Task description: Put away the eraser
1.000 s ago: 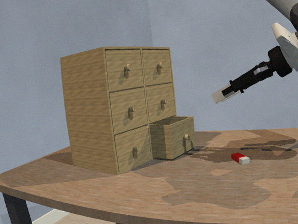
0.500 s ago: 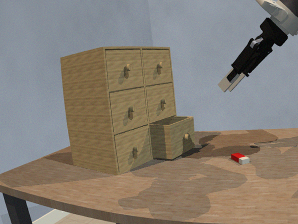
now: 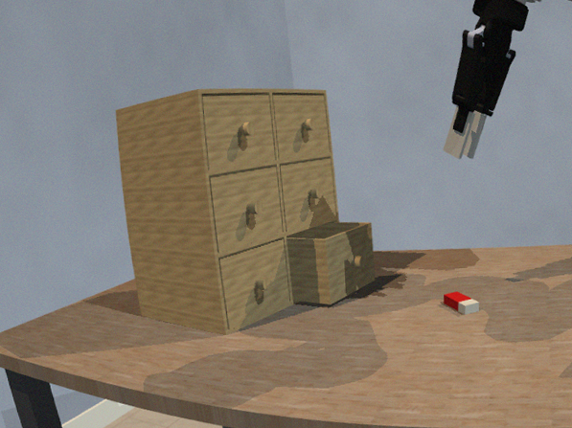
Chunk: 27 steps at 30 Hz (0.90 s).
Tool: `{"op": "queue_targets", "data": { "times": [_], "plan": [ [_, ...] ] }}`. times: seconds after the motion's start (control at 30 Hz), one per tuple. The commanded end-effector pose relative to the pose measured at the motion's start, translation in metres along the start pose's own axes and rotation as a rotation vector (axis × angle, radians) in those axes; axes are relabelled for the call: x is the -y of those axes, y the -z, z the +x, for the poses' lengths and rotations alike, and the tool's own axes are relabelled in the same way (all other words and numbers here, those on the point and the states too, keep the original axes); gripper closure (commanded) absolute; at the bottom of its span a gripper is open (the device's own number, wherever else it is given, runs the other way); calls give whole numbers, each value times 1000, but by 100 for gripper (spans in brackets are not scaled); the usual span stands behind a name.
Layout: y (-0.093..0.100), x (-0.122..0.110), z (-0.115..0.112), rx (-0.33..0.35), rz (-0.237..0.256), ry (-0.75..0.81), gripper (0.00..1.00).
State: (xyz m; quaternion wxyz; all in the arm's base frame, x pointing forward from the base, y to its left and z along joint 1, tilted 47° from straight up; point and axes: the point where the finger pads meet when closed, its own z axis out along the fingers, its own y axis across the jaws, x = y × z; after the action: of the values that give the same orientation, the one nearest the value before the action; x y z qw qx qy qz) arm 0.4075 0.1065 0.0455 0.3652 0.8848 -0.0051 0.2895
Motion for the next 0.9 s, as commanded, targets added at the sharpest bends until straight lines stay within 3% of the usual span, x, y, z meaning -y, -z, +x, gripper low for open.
{"op": "queue_targets", "data": {
  "times": [0.0,0.23,0.4,0.87],
  "plan": [
    [5,-1,-15,126,-9,163,80],
    [23,-2,-22,298,-23,163,80],
    [32,-3,-25,380,-30,162,80],
    [39,-3,-28,438,-35,161,80]
  ]
}}
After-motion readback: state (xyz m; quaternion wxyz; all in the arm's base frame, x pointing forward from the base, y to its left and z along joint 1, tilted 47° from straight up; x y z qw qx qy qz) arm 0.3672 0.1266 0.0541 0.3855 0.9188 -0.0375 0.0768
